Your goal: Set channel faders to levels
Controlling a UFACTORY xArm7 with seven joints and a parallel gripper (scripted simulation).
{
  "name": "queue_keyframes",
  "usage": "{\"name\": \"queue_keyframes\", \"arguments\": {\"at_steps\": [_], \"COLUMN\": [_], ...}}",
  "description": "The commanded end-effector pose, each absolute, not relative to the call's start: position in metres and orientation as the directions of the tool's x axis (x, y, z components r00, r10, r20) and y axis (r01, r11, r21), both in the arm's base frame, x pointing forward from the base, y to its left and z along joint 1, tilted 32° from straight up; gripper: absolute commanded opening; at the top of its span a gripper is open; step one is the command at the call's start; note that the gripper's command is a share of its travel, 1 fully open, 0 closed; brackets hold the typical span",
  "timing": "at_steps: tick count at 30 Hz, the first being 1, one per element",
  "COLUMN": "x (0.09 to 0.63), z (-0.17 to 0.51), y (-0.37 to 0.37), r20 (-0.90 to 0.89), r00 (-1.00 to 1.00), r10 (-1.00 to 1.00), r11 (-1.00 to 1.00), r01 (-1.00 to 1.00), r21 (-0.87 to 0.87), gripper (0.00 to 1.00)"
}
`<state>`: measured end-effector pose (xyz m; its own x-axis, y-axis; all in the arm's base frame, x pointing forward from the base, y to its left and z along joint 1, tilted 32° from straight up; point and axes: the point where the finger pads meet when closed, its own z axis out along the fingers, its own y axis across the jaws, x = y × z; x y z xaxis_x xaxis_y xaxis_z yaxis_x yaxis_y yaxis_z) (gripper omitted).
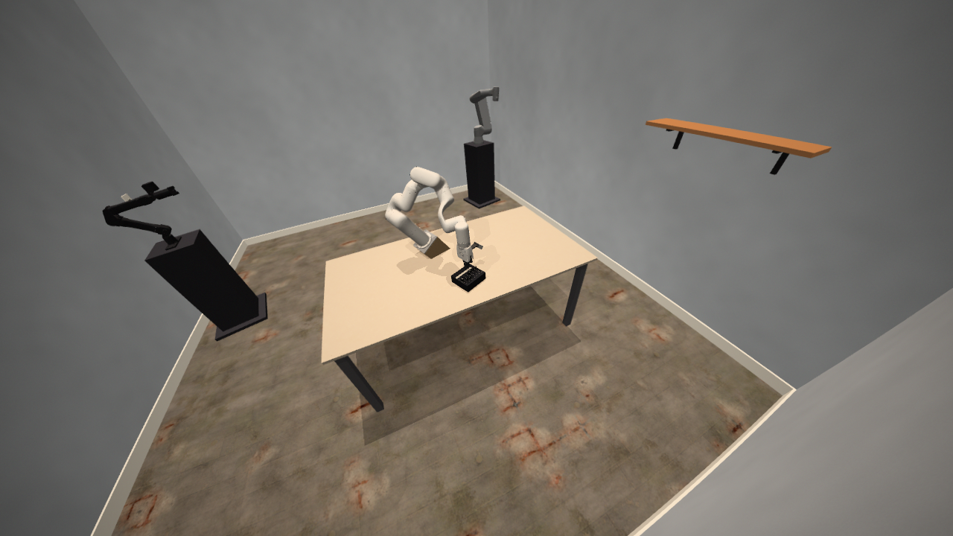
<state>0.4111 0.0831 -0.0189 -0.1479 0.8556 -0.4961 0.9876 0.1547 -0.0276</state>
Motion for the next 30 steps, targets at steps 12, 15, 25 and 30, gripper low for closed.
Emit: {"name": "queue_keyframes", "arguments": {"at_steps": [12, 15, 25, 30], "x": [0.4035, 0.4033, 0.4031, 0.4031], "z": [-0.0166, -0.0166, -0.0165, -0.0165], "y": [0.0893, 0.0896, 0.0897, 0.0897], "r20": [-0.368, -0.336, -0.149, -0.058], "r00": [0.554, 0.623, 0.897, 0.968], "r10": [0.747, 0.706, 0.416, 0.243], "r11": [-0.454, -0.515, -0.763, -0.823], "r01": [0.829, 0.778, 0.433, 0.237], "r21": [0.328, 0.360, 0.481, 0.516], "gripper": [0.00, 0.00, 0.00, 0.00]}}
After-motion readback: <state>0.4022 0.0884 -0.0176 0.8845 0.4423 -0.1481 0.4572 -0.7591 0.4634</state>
